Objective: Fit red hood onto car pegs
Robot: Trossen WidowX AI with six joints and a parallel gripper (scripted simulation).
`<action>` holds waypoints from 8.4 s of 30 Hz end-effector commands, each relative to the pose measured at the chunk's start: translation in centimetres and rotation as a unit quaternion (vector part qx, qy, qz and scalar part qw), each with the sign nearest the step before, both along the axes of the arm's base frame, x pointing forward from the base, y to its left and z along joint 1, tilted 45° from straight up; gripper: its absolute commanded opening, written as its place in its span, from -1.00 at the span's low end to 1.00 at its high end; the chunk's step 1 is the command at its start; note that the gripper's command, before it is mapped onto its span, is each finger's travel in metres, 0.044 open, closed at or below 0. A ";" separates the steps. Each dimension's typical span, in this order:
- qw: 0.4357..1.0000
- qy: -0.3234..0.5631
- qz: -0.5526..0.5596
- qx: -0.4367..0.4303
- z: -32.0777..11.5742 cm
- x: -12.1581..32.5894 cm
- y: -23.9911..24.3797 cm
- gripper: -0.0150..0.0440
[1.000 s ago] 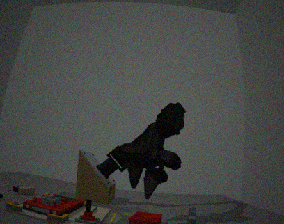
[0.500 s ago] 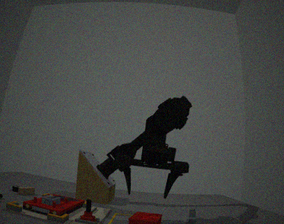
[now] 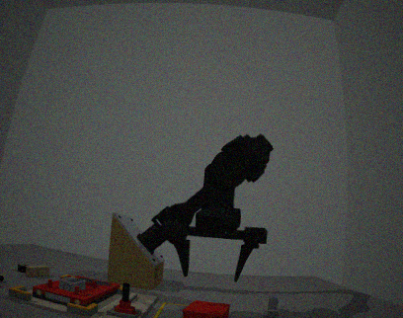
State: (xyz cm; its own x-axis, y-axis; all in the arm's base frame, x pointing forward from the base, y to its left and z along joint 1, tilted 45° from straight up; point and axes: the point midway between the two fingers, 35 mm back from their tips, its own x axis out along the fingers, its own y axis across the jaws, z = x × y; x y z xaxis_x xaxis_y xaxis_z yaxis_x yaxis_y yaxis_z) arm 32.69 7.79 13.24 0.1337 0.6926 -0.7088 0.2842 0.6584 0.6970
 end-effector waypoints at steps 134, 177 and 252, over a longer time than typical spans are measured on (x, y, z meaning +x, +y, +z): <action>1.000 0.001 0.000 0.006 -4.7 1.0 4.9 0.69; 1.000 0.002 0.000 0.004 0.2 0.1 0.0 -0.49; 0.998 -0.044 0.048 -0.016 -14.1 -0.3 -18.7 -0.49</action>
State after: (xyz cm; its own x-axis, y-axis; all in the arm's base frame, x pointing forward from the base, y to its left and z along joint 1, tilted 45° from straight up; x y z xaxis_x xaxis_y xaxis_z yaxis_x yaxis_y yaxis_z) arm 32.91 -9.85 0.27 0.1288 0.6819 -0.7201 0.1697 0.7002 0.6935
